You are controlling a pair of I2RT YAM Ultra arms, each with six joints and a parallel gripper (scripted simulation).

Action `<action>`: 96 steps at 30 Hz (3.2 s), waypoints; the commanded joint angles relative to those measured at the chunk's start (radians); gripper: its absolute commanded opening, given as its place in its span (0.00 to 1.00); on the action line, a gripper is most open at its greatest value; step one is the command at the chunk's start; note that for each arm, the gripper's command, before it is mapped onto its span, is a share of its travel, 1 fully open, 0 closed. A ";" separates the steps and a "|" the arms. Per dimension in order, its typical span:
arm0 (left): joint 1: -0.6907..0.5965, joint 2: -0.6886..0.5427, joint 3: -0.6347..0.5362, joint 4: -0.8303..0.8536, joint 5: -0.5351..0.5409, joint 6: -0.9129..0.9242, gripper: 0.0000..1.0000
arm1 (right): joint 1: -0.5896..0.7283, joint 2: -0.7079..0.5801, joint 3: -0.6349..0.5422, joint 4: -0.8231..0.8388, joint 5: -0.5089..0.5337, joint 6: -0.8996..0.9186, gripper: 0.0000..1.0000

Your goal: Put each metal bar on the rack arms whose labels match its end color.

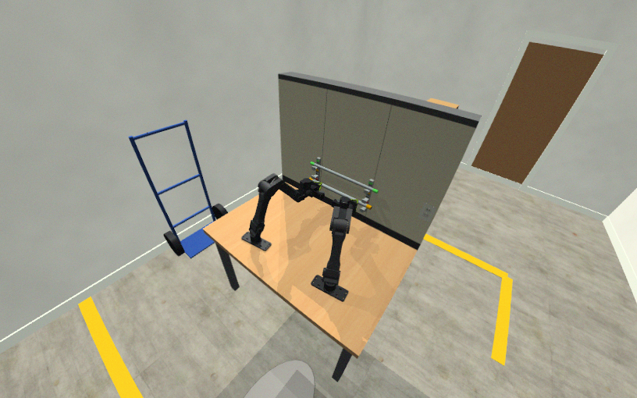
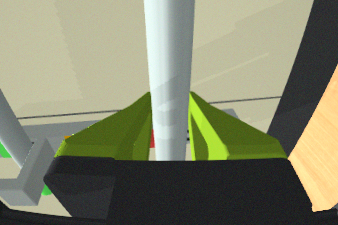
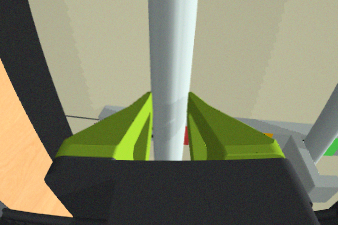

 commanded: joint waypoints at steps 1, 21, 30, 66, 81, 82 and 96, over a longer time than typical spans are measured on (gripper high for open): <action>0.007 -0.048 0.049 0.032 0.005 0.020 0.00 | -0.006 -0.048 0.052 0.031 0.002 -0.034 0.00; 0.004 -0.078 0.035 0.017 0.002 0.019 0.00 | 0.001 -0.075 0.040 0.016 0.009 -0.033 0.00; 0.001 -0.096 0.014 0.019 -0.001 0.019 0.00 | 0.008 -0.091 0.020 0.018 0.016 -0.032 0.00; -0.016 -0.163 -0.133 0.097 -0.018 0.018 0.00 | 0.043 -0.144 -0.116 0.099 0.051 -0.031 0.00; -0.024 -0.196 -0.185 0.116 -0.025 0.018 0.00 | 0.059 -0.171 -0.165 0.121 0.067 -0.031 0.00; -0.024 -0.200 -0.184 0.112 -0.026 0.018 0.00 | 0.059 -0.174 -0.164 0.117 0.068 -0.031 0.00; -0.024 -0.240 -0.154 0.044 -0.026 0.019 0.00 | 0.060 -0.212 -0.136 0.054 0.068 -0.033 0.00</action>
